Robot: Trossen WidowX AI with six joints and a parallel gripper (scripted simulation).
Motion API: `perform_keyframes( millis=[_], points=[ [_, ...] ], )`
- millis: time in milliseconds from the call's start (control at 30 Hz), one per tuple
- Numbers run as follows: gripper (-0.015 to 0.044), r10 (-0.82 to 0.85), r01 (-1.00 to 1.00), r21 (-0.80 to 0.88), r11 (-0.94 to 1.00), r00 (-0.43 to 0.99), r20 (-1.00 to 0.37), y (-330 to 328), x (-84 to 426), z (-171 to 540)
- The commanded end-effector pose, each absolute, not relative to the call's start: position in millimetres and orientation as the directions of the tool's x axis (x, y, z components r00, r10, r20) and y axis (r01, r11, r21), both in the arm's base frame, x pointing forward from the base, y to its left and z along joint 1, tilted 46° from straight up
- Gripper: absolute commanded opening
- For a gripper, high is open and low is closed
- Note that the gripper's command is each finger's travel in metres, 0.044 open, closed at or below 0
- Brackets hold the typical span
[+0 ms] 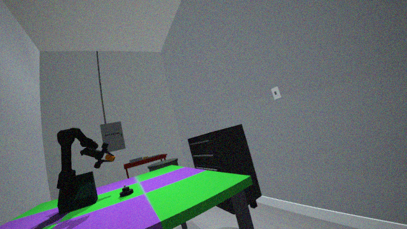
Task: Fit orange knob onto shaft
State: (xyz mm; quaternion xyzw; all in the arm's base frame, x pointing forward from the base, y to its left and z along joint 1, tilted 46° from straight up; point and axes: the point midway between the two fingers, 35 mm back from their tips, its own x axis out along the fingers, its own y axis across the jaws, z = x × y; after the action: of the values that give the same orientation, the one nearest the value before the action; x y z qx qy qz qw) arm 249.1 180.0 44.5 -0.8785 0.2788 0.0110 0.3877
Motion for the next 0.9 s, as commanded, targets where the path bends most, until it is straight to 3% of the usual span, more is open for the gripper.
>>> perform_keyframes(
  millis=[0,867],
  points=[
    [0.0000,-0.481,-0.497,-0.678,-0.541,0.844,-0.235,181.1,249.7,45.1],
    [0.0000,-0.486,-0.503,-0.679,-0.535,0.841,-0.239,176.8,250.0,42.9]
  ],
)
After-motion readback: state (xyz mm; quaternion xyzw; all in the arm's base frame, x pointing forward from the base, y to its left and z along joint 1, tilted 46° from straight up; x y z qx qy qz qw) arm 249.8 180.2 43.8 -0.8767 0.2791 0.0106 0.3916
